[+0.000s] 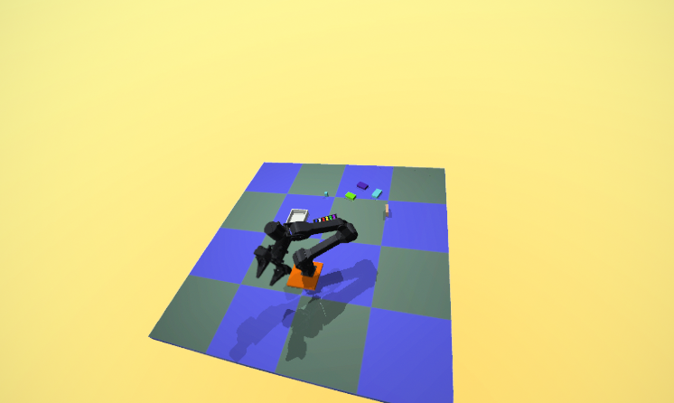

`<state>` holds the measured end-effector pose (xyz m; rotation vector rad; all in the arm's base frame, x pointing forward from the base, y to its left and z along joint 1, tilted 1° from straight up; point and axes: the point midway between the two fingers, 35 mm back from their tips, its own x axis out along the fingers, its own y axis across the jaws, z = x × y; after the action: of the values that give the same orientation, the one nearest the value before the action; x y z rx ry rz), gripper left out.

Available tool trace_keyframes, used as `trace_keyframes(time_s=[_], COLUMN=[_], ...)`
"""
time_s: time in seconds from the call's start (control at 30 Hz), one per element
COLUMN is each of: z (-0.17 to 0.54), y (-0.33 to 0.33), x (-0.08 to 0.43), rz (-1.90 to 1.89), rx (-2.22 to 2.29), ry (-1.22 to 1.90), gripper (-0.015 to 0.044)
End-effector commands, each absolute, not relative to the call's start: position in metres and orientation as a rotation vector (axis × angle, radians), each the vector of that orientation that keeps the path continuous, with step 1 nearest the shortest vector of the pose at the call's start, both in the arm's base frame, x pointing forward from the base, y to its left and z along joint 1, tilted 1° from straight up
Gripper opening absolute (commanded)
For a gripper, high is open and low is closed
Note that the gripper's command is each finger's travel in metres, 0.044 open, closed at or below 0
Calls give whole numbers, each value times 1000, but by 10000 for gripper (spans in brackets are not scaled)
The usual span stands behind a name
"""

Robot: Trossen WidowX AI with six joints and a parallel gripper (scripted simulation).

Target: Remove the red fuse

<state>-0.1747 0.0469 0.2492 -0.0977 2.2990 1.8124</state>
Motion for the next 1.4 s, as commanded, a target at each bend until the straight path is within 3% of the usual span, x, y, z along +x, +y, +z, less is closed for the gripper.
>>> trace_keyframes(time_s=[0.0,0.2,0.4,0.63,0.87,1.13,1.37], z=[249,245,236,218,193,163,134], y=[49,122,193,244,247,196,117], x=[-175,-156,-103,-6,103,213,281], rz=[1810,1702,1509,1228,941,665,490], rx=[-90,101,172,111,-24,-202,-337], ry=[2289,1971,1653,1382,1257,1261,1362], gripper=[374,216,74,74,74,74,74])
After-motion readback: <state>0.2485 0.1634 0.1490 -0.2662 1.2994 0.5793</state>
